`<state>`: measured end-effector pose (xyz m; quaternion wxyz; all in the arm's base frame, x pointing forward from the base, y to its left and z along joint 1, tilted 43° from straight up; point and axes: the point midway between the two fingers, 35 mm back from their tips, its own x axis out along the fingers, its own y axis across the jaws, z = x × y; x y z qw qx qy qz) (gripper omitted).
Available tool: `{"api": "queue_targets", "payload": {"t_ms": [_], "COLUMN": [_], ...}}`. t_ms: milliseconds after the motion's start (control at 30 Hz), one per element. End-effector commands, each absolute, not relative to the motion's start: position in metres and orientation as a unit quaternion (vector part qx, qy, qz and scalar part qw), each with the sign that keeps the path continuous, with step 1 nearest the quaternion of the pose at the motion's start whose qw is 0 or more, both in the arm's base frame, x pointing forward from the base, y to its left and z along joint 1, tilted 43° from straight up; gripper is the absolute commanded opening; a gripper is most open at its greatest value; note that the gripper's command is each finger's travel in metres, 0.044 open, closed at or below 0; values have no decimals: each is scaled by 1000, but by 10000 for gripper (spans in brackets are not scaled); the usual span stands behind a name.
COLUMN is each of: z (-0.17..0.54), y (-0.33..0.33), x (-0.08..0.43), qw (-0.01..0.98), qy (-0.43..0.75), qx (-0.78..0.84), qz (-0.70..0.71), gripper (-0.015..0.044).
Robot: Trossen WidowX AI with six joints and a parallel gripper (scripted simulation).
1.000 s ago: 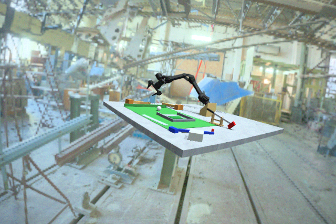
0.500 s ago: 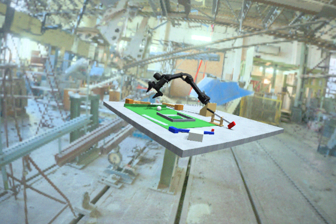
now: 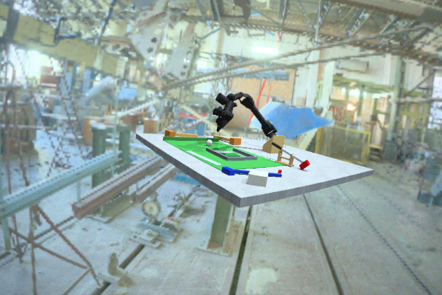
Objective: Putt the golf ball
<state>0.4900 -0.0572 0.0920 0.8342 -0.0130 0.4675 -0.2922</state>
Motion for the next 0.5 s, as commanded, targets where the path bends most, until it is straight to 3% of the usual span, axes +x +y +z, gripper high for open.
{"api": "queue_targets", "payload": {"t_ms": [0,200,467], "z": [56,13,-55], "y": [-7,50,134], "x": [478,451,366], "qw": [813,757,558], "qy": [533,607,692], "qx": [-97,-216,-443], "qz": [-211,-103,116], "gripper": [440,440,440]}}
